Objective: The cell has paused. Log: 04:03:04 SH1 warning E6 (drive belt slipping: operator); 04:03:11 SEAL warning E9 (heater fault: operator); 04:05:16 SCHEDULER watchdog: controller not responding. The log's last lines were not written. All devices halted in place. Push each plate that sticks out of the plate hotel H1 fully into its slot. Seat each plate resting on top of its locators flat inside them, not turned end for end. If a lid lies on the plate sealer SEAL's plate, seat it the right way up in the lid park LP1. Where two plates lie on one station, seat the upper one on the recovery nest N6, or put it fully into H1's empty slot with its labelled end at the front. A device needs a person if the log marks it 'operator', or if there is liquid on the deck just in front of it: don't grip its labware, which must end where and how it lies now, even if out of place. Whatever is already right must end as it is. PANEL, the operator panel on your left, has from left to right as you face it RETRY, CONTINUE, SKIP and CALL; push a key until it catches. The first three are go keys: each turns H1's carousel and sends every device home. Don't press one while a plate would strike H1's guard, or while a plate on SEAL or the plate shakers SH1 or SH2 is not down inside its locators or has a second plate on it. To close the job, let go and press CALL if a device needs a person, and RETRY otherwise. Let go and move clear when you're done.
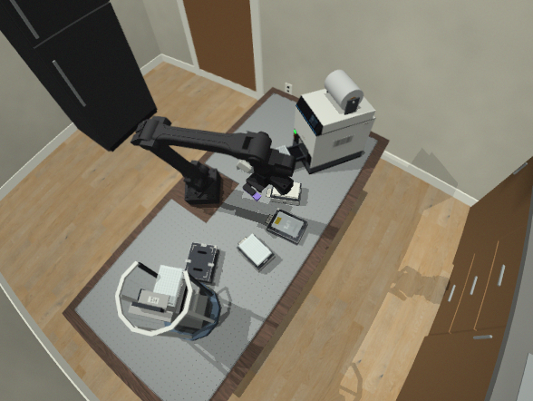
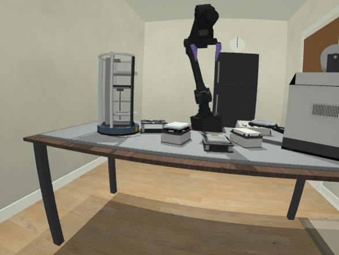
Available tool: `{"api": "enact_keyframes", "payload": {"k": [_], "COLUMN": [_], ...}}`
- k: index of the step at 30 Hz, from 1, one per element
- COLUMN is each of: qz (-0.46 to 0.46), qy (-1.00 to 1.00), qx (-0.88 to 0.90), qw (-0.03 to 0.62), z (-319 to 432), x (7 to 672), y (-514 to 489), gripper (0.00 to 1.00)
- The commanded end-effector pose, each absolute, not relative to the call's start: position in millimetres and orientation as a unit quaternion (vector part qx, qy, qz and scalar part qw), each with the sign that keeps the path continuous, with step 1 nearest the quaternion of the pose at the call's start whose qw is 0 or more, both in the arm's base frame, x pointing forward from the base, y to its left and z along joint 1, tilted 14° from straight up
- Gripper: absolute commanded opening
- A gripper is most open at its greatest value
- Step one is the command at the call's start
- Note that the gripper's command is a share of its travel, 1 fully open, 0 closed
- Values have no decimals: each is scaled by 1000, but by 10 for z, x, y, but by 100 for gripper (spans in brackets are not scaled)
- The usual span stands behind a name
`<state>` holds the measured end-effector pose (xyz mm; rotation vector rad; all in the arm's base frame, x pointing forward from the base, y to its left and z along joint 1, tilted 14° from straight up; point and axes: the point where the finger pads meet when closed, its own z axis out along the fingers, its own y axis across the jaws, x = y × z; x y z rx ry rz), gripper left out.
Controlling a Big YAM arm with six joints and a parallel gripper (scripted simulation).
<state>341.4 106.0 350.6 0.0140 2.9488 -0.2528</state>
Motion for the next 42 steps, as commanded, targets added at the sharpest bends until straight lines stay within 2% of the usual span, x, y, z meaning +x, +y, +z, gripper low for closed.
{"api": "enact_keyframes", "payload": {"k": [1,12,19,20,21,26,42], "qz": [-86,-80,-79,-68,-66,-68,-67], "qy": [992,991,989,984,982,972,973], "qx": [-9,-7,84,104,120,199,190], "qw": [88,111,97,125,127,105,115], "z": [3561,3820,3644,3886,3895,3675,3816], "x": [3413,3524,3377,3447,3435,3321,3232], "y": [973,669,478,464,430,255,-184], "gripper": [100,100,100,100,100,100,100]}}
